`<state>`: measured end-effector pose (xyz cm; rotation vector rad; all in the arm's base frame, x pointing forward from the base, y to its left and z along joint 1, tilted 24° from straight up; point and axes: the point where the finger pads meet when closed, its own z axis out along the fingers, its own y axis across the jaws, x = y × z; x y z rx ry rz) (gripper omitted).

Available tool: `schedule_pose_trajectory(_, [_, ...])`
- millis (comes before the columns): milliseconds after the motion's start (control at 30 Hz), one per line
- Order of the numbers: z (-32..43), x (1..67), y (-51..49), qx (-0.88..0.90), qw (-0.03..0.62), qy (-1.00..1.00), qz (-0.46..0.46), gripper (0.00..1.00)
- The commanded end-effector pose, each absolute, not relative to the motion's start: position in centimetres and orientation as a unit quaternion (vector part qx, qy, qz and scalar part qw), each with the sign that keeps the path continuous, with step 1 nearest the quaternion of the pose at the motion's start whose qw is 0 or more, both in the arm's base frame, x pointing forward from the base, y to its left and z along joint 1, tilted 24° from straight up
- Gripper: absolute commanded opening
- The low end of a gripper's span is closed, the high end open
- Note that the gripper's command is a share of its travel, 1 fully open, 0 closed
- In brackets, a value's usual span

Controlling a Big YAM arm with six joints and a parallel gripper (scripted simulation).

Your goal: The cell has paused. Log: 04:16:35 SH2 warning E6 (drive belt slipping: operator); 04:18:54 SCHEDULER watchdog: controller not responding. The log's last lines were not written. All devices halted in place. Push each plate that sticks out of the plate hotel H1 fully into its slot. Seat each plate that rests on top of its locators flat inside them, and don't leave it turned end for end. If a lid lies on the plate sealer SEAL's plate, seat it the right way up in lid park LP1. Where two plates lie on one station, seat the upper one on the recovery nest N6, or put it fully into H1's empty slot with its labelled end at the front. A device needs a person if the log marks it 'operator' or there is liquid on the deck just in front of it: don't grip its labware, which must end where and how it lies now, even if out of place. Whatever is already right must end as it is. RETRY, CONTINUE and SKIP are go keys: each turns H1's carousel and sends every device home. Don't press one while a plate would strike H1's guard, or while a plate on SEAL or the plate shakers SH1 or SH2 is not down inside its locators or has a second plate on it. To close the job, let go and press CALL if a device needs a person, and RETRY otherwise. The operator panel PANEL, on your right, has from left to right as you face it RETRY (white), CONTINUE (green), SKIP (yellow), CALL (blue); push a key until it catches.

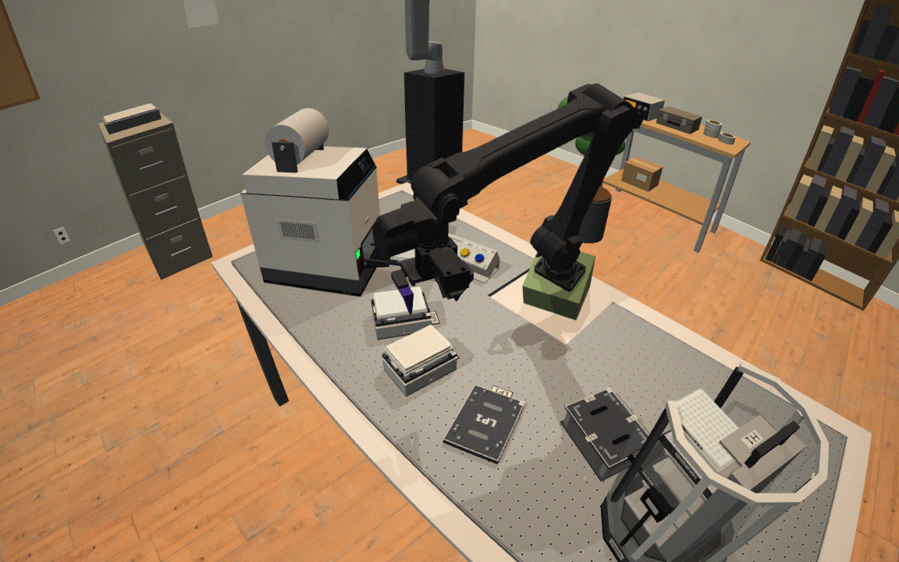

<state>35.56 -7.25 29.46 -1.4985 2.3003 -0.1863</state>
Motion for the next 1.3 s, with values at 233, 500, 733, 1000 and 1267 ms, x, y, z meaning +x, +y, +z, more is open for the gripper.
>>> schedule_pose_trajectory(233, [32.61, 36.9, -7.69, -0.619, 0.209, 0.748, -0.118, 1.0])
schedule_pose_trajectory(500, [32.6, 36.89, -7.72, -0.619, 0.208, 0.748, -0.118, 1.0])
schedule_pose_trajectory(733, [32.62, 36.88, -7.71, -0.619, 0.208, 0.748, -0.118, 1.0])
schedule_pose_trajectory(1000, [32.62, 36.88, -7.72, -0.619, 0.208, 0.748, -0.118, 1.0])
schedule_pose_trajectory(1267, [32.62, 36.88, -7.72, -0.619, 0.208, 0.748, -0.118, 1.0])
